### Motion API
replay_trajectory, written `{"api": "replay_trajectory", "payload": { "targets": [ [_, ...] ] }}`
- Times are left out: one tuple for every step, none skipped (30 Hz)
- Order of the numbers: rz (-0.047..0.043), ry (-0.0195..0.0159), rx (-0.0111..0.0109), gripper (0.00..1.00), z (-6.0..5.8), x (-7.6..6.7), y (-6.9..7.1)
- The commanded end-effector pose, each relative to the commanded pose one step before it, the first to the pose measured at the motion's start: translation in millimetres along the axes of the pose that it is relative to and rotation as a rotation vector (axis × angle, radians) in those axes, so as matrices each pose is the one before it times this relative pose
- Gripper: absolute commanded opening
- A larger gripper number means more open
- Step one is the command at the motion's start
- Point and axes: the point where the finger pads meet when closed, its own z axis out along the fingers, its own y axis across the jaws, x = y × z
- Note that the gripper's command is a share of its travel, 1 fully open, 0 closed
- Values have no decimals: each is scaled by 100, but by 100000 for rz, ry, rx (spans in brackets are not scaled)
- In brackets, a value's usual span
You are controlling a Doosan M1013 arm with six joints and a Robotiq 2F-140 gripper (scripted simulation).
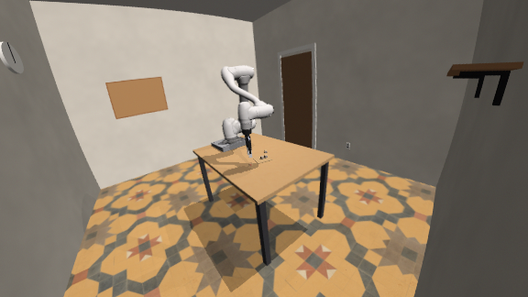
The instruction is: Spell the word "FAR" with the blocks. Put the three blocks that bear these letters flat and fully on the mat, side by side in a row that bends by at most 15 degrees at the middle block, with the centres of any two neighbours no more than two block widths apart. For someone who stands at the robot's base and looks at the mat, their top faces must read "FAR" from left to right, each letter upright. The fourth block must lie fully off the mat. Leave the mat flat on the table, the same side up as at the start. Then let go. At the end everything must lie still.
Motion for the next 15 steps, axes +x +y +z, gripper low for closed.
{"api": "replay_trajectory", "payload": {
  "targets": [
    [439, 307, -465, 37, 128, 220, -181],
    [0, 0, 0, 37, 0, 0, 0],
    [0, 0, 0, 37, 2, 0, 0],
    [0, 0, 0, 37, 4, 0, 0],
    [0, 0, 0, 37, 8, 0, 0],
    [0, 0, 0, 37, 13, 0, 0],
    [0, 0, 0, 37, 19, 0, 0],
    [1, 0, 0, 37, 25, 0, 0],
    [1, 1, 0, 37, 33, 0, 0],
    [1, 1, 0, 37, 40, -1, 0],
    [1, 1, -1, 37, 48, -1, 0],
    [1, 1, -1, 37, 57, -1, 0],
    [1, 1, -1, 37, 65, -1, 0],
    [2, 1, -1, 37, 74, -1, 0],
    [2, 1, -1, 37, 83, -1, 0]
  ]
}}
